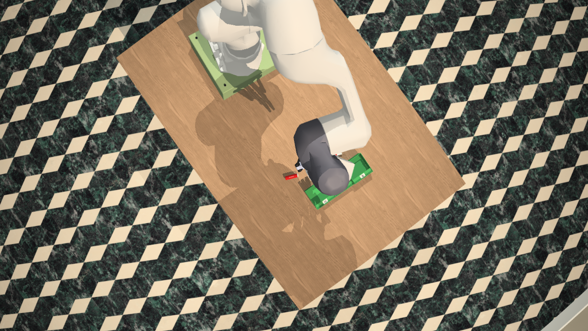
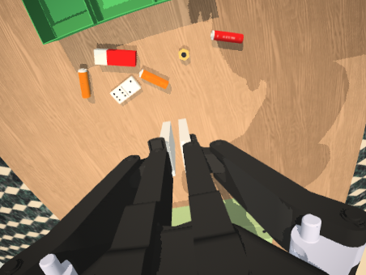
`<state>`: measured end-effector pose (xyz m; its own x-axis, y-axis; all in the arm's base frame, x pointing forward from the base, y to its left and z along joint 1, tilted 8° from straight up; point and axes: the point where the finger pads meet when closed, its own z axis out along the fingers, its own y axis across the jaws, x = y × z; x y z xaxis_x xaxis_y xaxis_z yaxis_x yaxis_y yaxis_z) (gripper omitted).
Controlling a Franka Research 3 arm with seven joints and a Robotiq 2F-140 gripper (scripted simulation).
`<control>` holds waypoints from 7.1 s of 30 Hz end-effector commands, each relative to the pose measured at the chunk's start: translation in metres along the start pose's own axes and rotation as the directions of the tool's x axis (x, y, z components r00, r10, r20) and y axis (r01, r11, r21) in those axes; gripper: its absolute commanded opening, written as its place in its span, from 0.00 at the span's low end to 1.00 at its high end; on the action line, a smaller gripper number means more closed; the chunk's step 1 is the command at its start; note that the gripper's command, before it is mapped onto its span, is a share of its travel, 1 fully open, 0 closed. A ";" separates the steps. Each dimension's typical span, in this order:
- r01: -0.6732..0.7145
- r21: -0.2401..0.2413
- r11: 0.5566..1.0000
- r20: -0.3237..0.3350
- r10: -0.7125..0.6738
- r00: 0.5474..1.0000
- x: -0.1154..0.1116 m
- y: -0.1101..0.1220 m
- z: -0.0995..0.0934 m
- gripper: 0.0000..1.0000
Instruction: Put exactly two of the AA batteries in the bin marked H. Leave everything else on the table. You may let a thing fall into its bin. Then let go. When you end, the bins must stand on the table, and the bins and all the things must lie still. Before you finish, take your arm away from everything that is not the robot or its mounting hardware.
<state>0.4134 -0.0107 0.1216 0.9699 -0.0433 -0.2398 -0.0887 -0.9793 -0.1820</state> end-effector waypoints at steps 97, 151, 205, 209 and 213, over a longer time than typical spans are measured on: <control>0.265 -0.114 0.957 -0.213 -0.285 0.935 0.180 0.023 0.047 0.05; 0.265 -0.114 0.957 -0.213 -0.285 0.935 0.194 0.026 0.105 0.05; 0.265 -0.114 0.957 -0.213 -0.285 0.935 0.194 0.026 0.105 0.05; 0.265 -0.114 0.957 -0.213 -0.285 0.935 0.194 0.026 0.105 0.05; 0.265 -0.114 0.957 -0.213 -0.285 0.935 0.194 0.026 0.105 0.05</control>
<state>0.5735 -0.0254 -0.0305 0.9817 0.1885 0.0257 0.1902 -0.9729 -0.1311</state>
